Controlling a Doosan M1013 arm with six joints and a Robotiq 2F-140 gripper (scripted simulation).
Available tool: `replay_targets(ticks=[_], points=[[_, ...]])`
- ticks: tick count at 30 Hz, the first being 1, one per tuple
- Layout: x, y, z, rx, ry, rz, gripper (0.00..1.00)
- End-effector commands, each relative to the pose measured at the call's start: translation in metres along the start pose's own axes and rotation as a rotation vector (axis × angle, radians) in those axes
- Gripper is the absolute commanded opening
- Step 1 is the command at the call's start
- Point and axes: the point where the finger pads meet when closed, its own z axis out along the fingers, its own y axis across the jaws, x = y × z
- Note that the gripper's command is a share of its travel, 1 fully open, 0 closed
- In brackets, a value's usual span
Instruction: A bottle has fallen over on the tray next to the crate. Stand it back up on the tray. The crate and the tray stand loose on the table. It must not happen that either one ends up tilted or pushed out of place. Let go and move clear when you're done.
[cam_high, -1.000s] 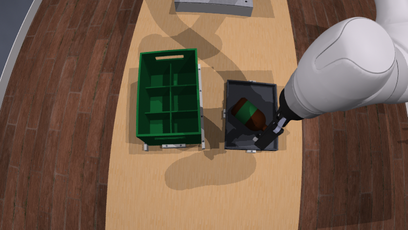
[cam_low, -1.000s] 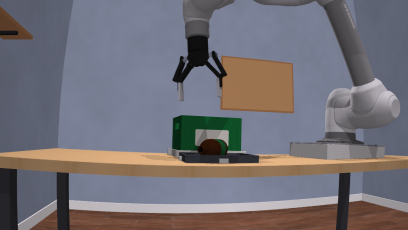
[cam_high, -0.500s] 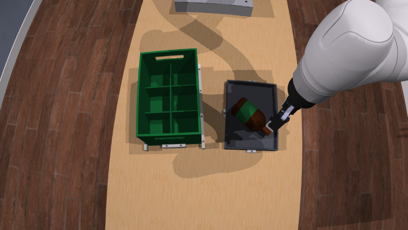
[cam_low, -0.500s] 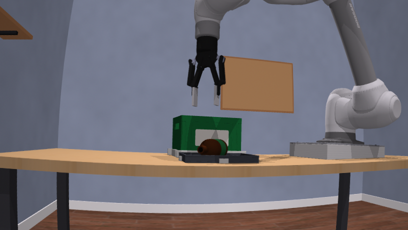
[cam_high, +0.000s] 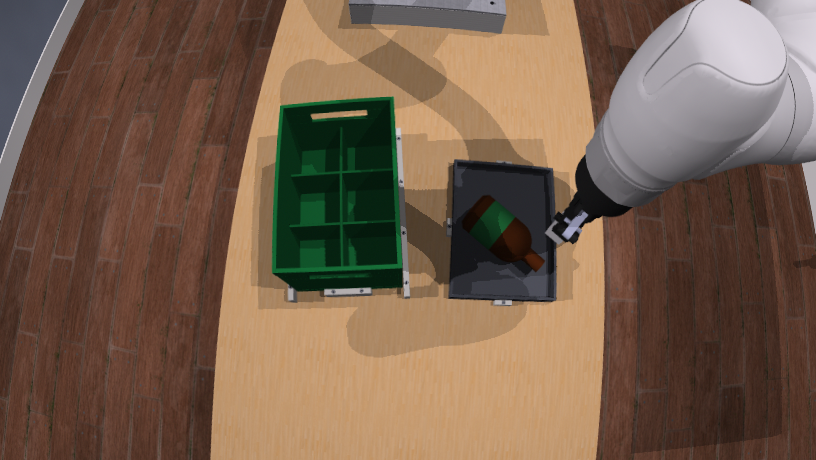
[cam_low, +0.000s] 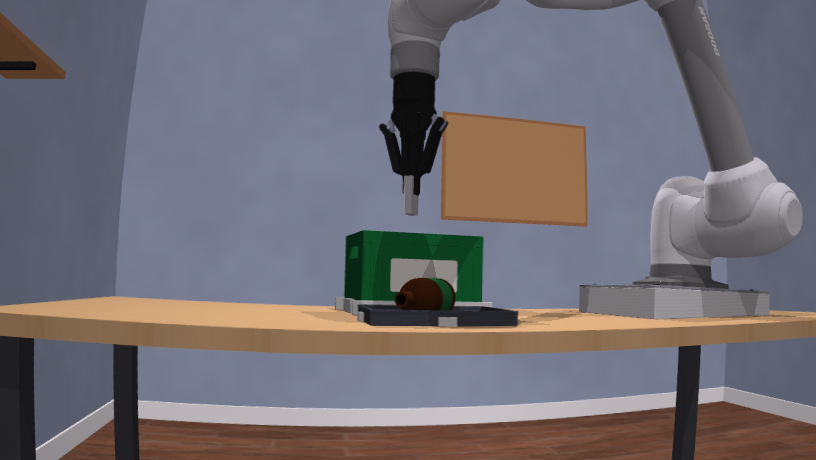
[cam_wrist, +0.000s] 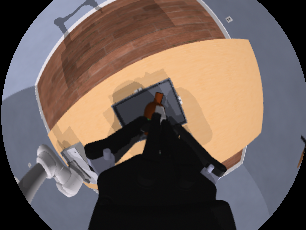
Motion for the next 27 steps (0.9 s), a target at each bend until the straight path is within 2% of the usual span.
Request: replay_targets(ticks=[1, 21, 22, 27], points=[[0.0, 0.0, -0.0002, 0.0, 0.0, 0.0, 0.1], [0.0, 0.0, -0.0002, 0.0, 0.0, 0.0, 0.1], [0.0, 0.0, -0.0002, 0.0, 0.0, 0.0, 0.44], [0.0, 0.0, -0.0002, 0.0, 0.0, 0.0, 0.44]])
